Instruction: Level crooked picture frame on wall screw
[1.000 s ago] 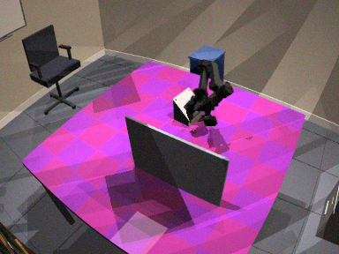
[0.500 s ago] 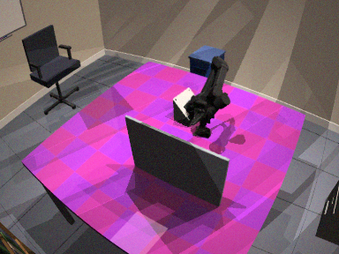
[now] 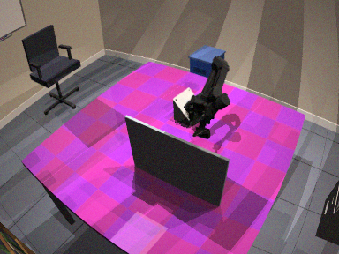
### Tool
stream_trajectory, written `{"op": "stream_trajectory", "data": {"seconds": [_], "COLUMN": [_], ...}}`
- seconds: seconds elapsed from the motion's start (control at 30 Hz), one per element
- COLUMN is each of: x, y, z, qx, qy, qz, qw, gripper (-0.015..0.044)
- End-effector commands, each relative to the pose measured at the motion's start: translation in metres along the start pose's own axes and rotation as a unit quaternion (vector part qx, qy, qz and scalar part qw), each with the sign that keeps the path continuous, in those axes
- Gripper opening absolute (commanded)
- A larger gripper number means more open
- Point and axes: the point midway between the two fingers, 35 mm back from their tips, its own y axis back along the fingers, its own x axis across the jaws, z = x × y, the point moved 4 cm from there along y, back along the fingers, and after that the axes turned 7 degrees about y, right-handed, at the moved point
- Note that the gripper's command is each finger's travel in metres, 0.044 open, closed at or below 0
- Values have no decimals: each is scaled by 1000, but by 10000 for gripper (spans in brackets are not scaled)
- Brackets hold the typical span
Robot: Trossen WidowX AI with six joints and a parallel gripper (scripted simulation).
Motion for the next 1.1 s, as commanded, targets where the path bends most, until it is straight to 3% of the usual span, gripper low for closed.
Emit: {"op": "stream_trajectory", "data": {"seconds": [0.0, 0.33, 1.07], "x": [0, -1, -1], "y": [-9, -77, -84], "z": [-2, 0, 0], "qx": [0, 1, 1], "qy": [3, 4, 4], "qz": [-1, -1, 0], "qw": [1000, 1000, 1000], "gripper": [260, 260, 260]}}
